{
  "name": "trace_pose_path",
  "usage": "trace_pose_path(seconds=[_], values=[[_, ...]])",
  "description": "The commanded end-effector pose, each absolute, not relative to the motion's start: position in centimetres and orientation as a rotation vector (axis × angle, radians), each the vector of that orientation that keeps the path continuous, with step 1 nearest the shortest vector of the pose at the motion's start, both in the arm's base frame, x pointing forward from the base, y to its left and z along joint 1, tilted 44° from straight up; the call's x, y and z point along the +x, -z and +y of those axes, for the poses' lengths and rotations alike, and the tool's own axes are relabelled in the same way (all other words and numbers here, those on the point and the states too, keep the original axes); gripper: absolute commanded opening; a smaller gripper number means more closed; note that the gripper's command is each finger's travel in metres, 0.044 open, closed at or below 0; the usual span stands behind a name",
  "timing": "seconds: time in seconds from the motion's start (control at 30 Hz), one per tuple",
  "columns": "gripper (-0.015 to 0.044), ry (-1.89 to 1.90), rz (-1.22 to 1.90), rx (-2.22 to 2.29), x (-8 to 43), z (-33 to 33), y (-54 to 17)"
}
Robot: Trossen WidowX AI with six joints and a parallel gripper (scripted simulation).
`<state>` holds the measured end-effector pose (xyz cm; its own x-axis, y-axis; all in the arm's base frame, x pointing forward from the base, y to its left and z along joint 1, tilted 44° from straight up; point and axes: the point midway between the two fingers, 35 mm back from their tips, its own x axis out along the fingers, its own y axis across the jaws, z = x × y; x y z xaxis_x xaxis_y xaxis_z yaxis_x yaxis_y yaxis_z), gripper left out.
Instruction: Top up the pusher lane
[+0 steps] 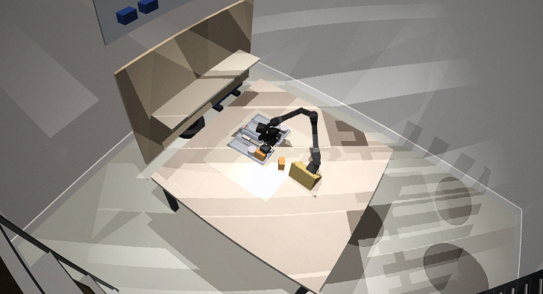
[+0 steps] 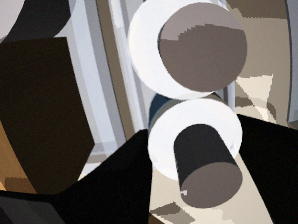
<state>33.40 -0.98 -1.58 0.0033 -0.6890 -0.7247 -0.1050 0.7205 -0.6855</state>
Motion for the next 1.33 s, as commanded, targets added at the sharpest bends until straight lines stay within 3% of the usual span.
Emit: trace_pose_path(seconds=[0.0, 0.37, 0.87, 1.3], values=[[0.0026, 0.521, 1.52, -0.673, 33.4, -1.0, 1.6], [0.0301, 0.521, 1.52, -0.673, 33.4, -1.0, 1.6], [0.0301, 0.521, 1.521, -0.673, 33.2, 0.4, 0.1], [0.0301, 0.519, 1.523, -0.673, 29.4, 0.3, -0.2]])
